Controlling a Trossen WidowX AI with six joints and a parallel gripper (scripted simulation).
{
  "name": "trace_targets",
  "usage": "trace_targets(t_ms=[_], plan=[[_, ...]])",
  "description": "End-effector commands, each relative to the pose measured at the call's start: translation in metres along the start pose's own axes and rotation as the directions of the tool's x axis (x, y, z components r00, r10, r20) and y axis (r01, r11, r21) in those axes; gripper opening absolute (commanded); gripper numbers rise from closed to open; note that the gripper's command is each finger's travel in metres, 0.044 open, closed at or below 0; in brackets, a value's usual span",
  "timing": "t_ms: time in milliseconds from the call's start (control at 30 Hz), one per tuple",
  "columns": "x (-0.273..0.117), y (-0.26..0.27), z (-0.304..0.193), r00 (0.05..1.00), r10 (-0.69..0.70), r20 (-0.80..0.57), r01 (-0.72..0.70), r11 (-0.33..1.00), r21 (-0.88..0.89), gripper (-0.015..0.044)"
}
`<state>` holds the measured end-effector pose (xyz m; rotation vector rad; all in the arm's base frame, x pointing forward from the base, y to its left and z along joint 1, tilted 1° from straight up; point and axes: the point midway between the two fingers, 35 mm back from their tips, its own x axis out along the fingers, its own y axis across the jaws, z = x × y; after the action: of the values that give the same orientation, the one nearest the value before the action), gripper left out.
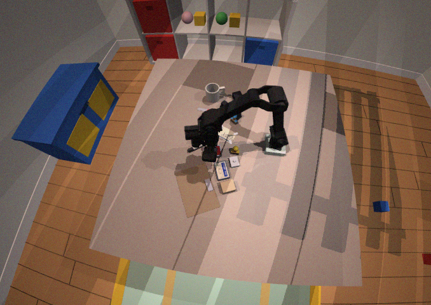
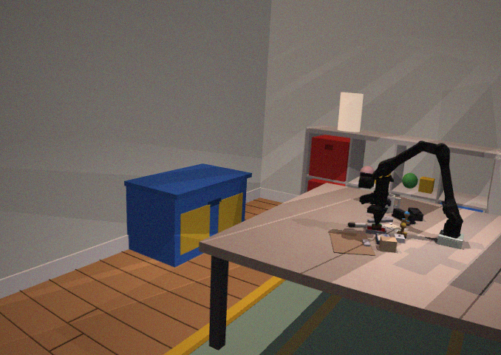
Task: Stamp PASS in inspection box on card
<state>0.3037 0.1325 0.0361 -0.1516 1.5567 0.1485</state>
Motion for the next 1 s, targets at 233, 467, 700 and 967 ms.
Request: trace_targets(t_ms=[233,467,700,967], plan=[[0.0018,0.0011,0.001,1.0,0.007,0.003,-0.007,1.0,-0.001,0.0],[0.0018,0.0011,0.001,1.0,0.007,0.003,-0.007,1.0,-0.001,0.0],[0.0001,0.0011,0.0011,1.0,0.007,0.003,-0.007,1.0,-0.001,0.0],[-0.0038,0.0011,0.0011,1.0,0.007,0.003,-0.007,1.0,-0.001,0.0]])
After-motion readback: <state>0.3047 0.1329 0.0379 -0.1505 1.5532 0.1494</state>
